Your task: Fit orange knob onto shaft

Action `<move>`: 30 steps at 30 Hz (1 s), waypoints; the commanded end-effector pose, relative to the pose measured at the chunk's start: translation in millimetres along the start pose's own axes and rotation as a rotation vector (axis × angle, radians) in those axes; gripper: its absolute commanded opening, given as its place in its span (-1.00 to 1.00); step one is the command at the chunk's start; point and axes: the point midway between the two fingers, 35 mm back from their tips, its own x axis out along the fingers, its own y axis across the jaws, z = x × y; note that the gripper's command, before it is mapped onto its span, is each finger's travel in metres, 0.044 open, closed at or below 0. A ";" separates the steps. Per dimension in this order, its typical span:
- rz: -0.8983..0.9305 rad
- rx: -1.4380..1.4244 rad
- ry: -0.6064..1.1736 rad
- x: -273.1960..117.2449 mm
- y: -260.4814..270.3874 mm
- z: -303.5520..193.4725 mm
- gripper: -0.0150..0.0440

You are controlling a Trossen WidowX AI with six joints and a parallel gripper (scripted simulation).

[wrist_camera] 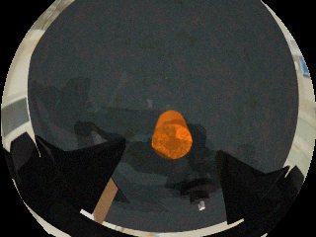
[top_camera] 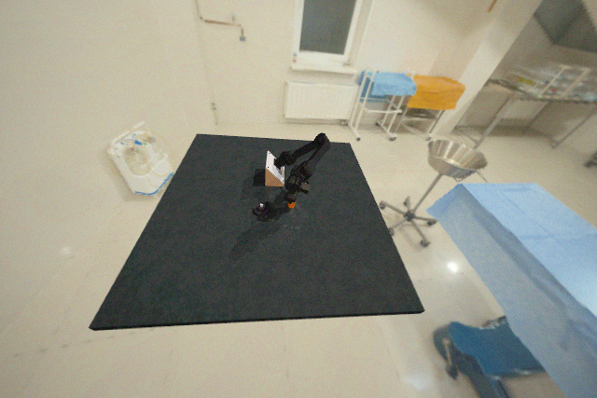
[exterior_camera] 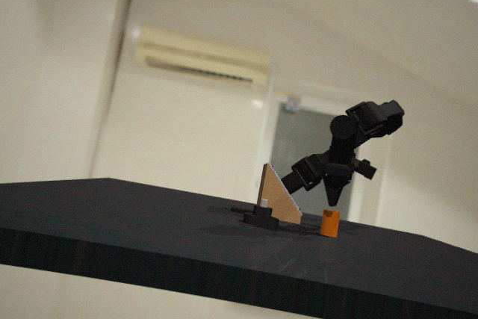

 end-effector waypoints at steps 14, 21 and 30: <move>0.001 0.004 -0.001 28.3 -1.0 0.0 1.00; 0.001 0.004 -0.002 39.5 -0.8 0.2 1.00; 0.001 0.003 -0.004 53.7 0.3 0.6 1.00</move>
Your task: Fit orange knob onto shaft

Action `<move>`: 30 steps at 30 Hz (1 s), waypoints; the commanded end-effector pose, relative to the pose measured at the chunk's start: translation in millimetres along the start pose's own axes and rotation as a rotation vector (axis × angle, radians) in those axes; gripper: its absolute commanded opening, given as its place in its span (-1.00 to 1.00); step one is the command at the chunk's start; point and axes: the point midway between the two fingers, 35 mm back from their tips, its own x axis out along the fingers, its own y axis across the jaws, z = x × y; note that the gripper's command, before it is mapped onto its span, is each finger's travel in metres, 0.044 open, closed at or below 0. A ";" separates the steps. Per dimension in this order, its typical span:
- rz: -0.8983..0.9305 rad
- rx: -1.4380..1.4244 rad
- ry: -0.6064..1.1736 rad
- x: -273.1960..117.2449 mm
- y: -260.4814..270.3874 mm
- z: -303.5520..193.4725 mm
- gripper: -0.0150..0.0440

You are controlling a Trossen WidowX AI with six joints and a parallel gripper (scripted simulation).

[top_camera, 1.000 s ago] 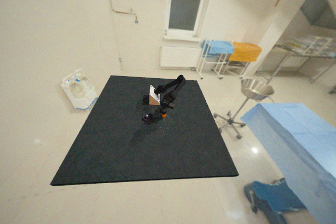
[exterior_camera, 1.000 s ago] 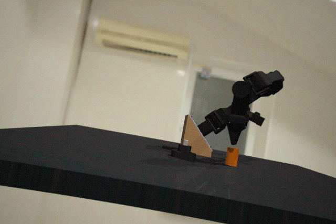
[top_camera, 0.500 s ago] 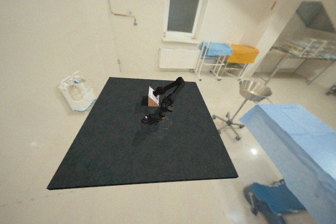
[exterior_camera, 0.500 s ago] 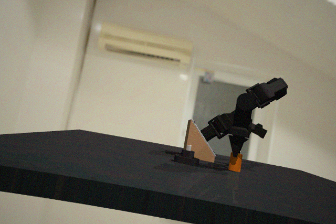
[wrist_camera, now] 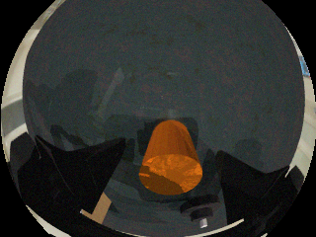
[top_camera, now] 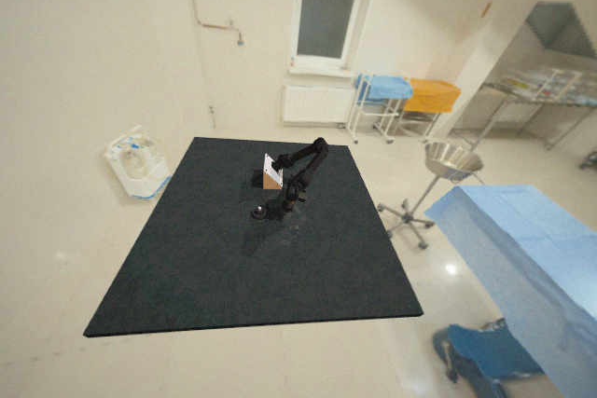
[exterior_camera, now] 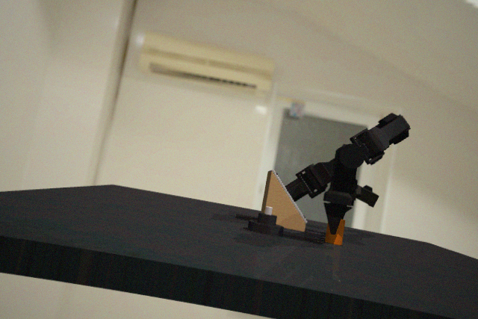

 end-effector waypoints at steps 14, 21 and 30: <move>0.004 0.004 -0.006 15.7 2.5 0.4 0.47; 0.004 0.004 -0.006 15.7 2.5 0.4 0.04; 0.001 0.005 -0.001 5.6 -0.6 -0.1 -0.49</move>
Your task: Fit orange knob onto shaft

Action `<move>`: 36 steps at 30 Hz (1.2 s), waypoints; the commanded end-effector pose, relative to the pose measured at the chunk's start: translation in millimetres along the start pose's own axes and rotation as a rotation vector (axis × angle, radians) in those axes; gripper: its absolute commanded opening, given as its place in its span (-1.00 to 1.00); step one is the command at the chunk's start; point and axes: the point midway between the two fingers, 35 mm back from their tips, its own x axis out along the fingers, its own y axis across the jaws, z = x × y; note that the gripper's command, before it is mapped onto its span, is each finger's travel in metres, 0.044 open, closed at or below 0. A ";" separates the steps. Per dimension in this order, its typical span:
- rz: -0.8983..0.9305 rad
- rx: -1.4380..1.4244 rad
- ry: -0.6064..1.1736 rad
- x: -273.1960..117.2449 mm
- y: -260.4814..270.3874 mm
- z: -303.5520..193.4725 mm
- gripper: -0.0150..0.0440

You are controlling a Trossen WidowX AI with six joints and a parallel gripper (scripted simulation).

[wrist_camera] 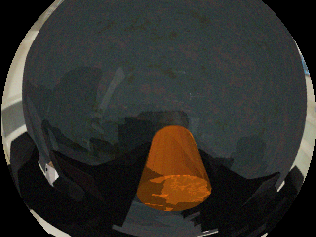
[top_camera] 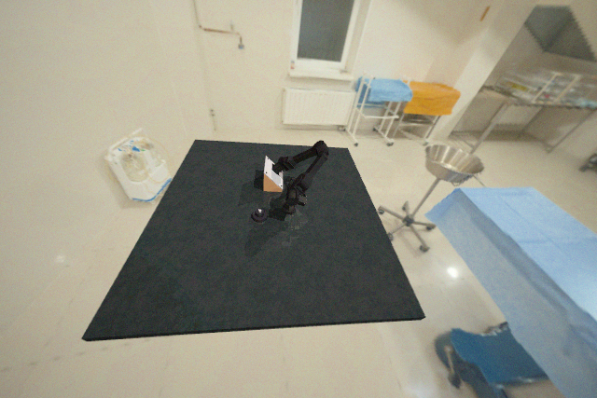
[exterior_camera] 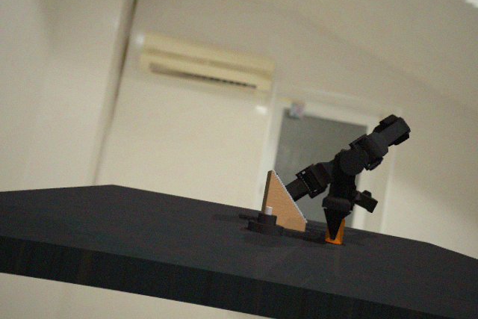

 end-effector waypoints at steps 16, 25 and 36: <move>-0.013 -0.001 0.014 -56.0 -11.6 -1.9 -0.49; -0.011 0.000 0.015 -84.3 -13.6 -2.5 -0.49; -0.008 -0.001 0.009 -119.6 -14.1 -2.8 -0.49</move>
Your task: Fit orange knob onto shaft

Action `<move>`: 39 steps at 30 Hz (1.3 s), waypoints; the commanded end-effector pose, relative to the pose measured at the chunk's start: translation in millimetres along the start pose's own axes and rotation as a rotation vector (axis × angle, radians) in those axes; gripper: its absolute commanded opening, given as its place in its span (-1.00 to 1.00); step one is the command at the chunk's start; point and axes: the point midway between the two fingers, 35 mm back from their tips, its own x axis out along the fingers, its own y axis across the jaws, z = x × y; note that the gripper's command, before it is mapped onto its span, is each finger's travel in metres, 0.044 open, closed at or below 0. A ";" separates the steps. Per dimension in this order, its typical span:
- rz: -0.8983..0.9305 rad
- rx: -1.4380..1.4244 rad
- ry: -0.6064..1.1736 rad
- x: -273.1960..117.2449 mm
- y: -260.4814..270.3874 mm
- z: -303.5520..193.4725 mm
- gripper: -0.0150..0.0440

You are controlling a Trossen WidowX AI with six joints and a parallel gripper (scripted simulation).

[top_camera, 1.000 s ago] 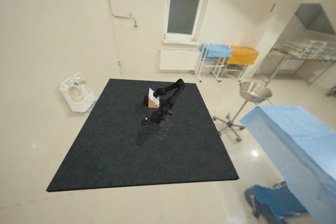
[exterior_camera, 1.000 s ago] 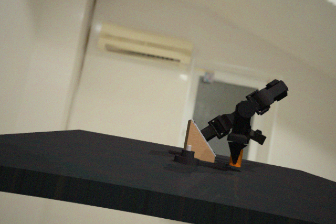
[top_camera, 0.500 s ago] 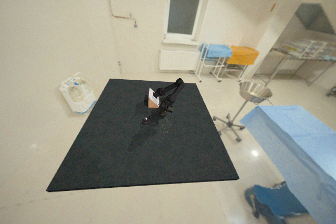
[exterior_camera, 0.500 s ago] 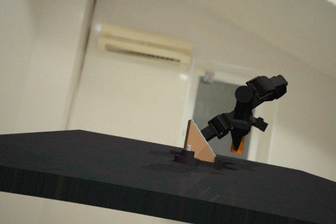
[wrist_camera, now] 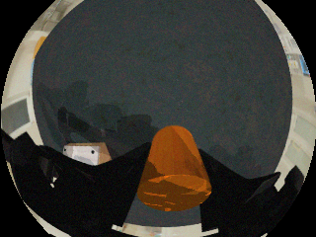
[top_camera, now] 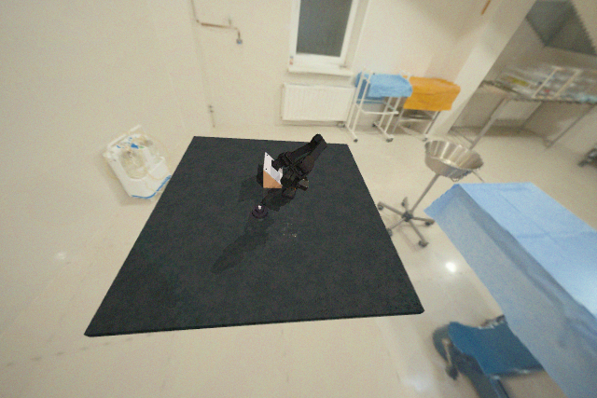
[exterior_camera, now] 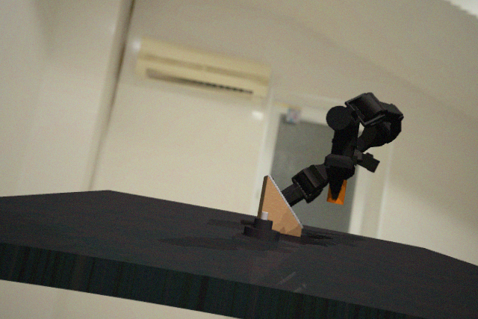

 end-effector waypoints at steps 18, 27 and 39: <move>-0.001 -0.003 -0.004 -22.6 -18.8 -23.1 -0.49; -0.002 -0.004 -0.003 -15.5 -34.8 -45.7 -0.49; -0.005 -0.001 -0.002 -4.7 -53.4 -77.9 -0.49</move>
